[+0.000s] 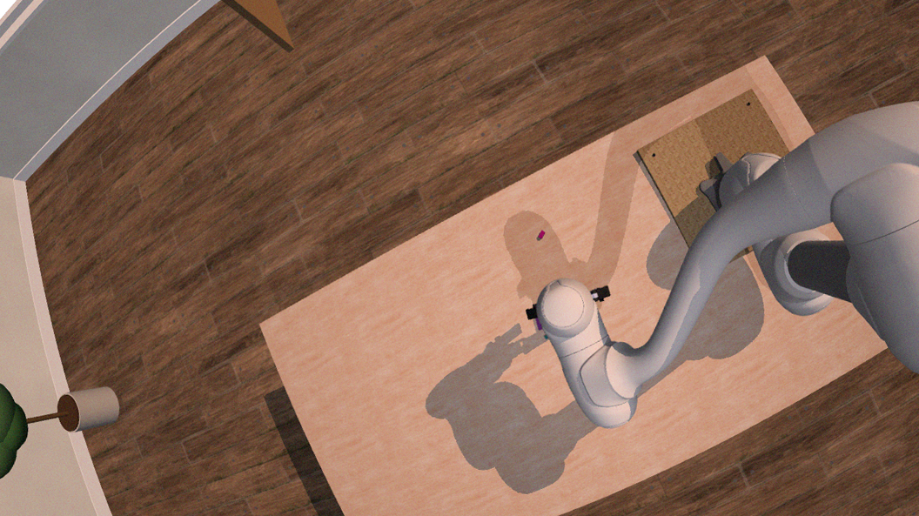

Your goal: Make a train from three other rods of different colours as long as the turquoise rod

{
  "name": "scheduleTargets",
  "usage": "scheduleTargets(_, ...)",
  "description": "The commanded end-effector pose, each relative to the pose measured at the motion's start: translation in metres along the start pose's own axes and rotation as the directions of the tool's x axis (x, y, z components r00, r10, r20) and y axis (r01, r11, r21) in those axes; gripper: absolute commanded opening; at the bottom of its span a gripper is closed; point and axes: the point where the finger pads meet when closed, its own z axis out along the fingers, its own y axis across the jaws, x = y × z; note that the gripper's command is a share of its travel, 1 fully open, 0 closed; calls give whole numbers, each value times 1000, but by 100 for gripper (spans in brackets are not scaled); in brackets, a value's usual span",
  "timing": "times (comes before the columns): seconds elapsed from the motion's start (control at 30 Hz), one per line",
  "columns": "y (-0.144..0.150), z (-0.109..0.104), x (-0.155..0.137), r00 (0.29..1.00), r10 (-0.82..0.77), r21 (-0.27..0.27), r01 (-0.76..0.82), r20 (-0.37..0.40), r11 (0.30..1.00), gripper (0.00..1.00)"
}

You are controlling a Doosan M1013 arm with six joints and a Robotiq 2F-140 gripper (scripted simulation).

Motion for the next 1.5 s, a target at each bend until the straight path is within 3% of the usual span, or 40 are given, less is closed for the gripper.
scheduleTargets(0.0, 1, -1, 2, 986, -166, 1, 166, -14, 986, 100)
scheduleTargets(0.17, 2, -3, 5, 929, -370, -2, 370, -14, 929, 100)
scheduleTargets(0.23, 2, -3, 5, 929, -370, -2, 370, -14, 929, 100)
scheduleTargets(0.47, 5, -6, 9, 764, -646, -6, 646, -13, 764, 100)
scheduleTargets(0.6, 5, -6, 10, 708, -706, -7, 706, -12, 708, 100)
scheduleTargets(0.83, 5, -6, 10, 696, -718, -7, 718, -12, 696, 100)
scheduleTargets(0.87, 5, -6, 10, 696, -718, -7, 718, -12, 696, 15)
scheduleTargets(1.47, 5, -6, 10, 696, -718, -7, 718, -12, 696, 15)
